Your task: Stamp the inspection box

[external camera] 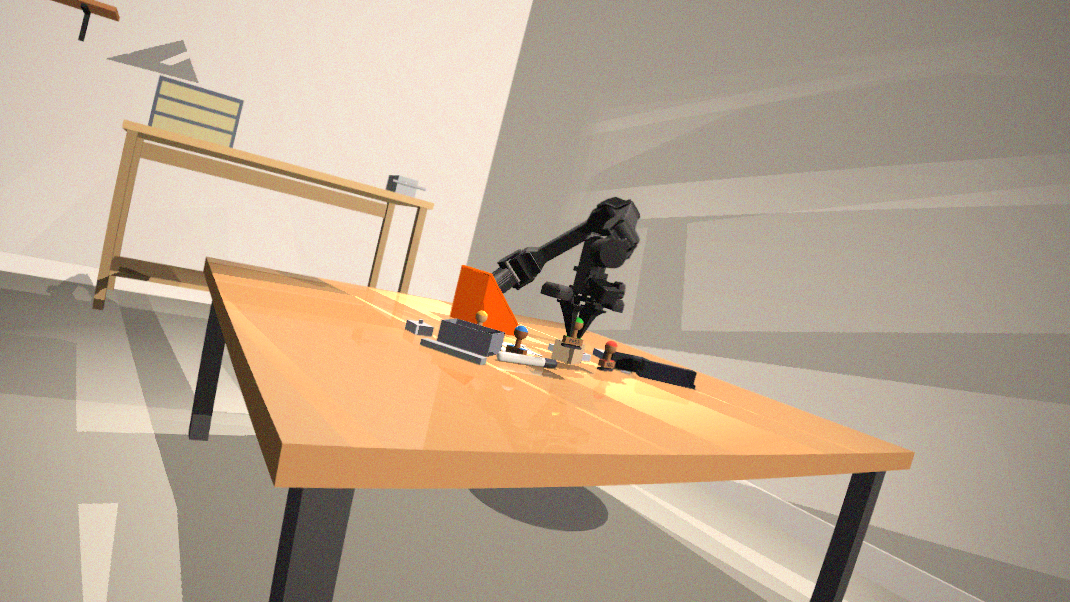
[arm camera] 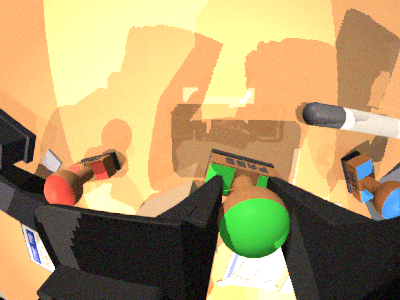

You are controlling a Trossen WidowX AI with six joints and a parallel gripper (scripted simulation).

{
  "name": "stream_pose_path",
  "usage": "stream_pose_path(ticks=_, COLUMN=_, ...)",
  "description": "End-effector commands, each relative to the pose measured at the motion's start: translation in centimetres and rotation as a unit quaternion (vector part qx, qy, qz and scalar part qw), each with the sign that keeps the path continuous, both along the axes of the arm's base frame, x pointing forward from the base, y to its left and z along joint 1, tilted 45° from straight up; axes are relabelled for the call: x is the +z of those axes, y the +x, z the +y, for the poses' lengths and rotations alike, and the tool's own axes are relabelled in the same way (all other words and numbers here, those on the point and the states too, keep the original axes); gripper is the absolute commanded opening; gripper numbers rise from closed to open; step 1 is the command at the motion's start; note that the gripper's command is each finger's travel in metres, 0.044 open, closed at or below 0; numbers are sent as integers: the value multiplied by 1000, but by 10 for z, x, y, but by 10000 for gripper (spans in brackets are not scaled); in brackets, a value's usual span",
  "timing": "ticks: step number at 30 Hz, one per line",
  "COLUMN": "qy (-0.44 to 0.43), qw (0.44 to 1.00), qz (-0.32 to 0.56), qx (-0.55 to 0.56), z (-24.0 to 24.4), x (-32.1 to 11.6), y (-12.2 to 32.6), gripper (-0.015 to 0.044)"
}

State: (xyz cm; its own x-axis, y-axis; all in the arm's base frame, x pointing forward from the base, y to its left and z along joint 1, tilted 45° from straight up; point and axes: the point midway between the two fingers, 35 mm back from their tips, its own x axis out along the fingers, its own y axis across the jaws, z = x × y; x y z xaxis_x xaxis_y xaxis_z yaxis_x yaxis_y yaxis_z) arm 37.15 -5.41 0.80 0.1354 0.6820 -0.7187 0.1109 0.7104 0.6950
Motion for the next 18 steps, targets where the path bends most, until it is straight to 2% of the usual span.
stream_pose_path(ticks=1, qy=-4, qw=1000, qz=-3, qx=2, z=-3, x=2, y=0, gripper=0)
stream_pose_path(ticks=18, qy=-4, qw=1000, qz=-2, qx=2, z=-8, x=8, y=-1, gripper=0)
